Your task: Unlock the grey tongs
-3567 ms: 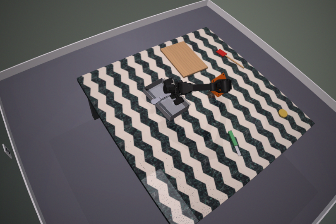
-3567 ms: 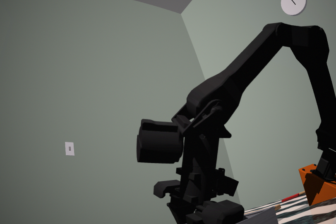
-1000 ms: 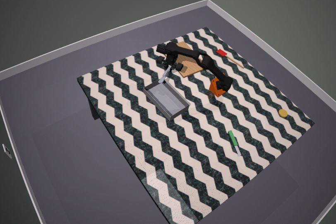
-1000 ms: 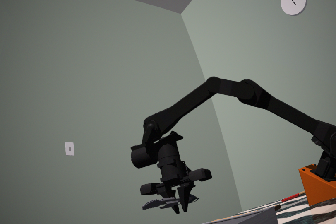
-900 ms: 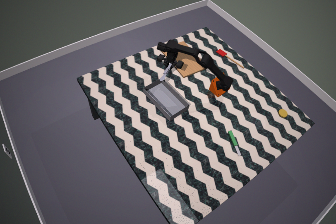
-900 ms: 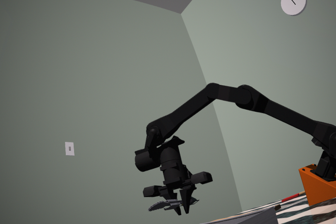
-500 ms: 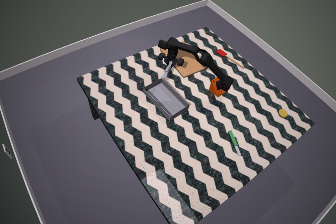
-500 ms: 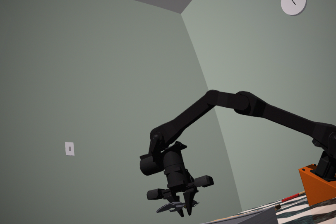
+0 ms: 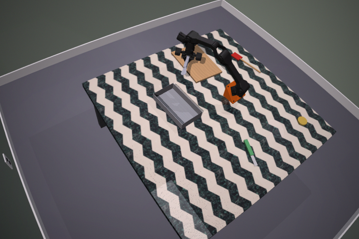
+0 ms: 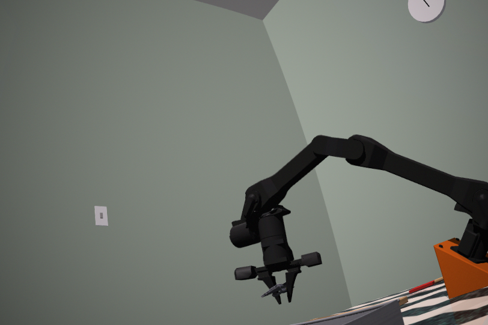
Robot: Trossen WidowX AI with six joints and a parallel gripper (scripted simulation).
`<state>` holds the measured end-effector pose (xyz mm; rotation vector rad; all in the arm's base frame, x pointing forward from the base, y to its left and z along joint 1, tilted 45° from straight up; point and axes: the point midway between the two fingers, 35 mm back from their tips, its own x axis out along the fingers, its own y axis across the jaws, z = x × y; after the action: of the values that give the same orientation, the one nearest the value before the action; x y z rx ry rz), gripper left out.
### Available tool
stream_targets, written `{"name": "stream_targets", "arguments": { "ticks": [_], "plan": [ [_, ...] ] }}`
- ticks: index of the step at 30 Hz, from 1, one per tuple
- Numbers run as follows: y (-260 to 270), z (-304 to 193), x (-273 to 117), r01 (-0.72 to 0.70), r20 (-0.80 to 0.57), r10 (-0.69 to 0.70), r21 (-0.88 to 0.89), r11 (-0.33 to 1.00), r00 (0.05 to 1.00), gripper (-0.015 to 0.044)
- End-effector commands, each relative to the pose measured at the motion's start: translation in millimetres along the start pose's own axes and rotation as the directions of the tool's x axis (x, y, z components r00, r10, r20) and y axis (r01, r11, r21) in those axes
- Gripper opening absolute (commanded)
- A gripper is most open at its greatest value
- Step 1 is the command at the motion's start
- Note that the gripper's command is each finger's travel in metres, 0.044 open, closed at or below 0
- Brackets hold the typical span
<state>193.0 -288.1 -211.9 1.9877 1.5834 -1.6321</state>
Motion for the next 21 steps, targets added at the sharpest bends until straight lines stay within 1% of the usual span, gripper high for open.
{"name": "stream_targets", "arguments": {
  "ticks": [1,10,17,21],
  "plan": [
    [-12.6,28.4,1.2,-0.005,0.013,0.005,-0.044,0.999,1.000,-0.0150],
    [-45.6,91.2,3.5,-0.012,0.044,0.018,-0.132,0.991,0.999,-0.0150],
    [-73.6,130.7,9.1,-0.005,0.061,0.017,-0.190,0.982,0.998,-0.0150],
    [-79.7,138.5,10.6,-0.003,0.064,0.016,-0.201,0.980,0.998,-0.0150]
  ]
}}
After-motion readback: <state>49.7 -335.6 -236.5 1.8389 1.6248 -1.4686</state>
